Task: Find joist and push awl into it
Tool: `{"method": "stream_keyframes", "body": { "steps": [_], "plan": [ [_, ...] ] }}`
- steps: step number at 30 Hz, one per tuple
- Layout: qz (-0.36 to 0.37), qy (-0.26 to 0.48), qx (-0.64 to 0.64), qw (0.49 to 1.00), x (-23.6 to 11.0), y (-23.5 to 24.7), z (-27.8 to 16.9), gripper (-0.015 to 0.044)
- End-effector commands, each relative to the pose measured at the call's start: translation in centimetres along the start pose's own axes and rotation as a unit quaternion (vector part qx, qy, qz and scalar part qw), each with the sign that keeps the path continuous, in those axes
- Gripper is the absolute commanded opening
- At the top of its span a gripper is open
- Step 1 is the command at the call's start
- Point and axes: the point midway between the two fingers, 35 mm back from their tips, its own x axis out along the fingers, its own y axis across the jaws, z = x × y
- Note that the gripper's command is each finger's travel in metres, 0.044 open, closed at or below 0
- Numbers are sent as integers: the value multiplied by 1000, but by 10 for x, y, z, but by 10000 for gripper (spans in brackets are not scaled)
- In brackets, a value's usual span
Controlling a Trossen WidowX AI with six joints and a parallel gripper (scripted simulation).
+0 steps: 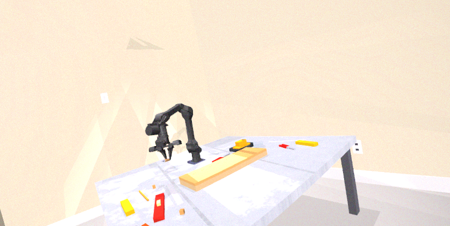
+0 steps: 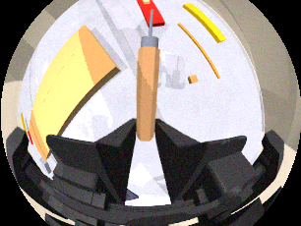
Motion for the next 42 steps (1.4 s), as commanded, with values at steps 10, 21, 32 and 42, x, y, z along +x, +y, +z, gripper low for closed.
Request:
{"method": "stream_keyframes", "body": {
  "steps": [10, 21, 32, 42],
  "plan": [
    [52, -89, 207, 973, -4, 5, 26, 0],
    [122, -136, 366, 912, -10, 10, 45, 0],
    [207, -155, 501, 826, -20, 16, 61, 0],
    [288, -146, 600, 731, -32, 22, 72, 0]
  ]
}}
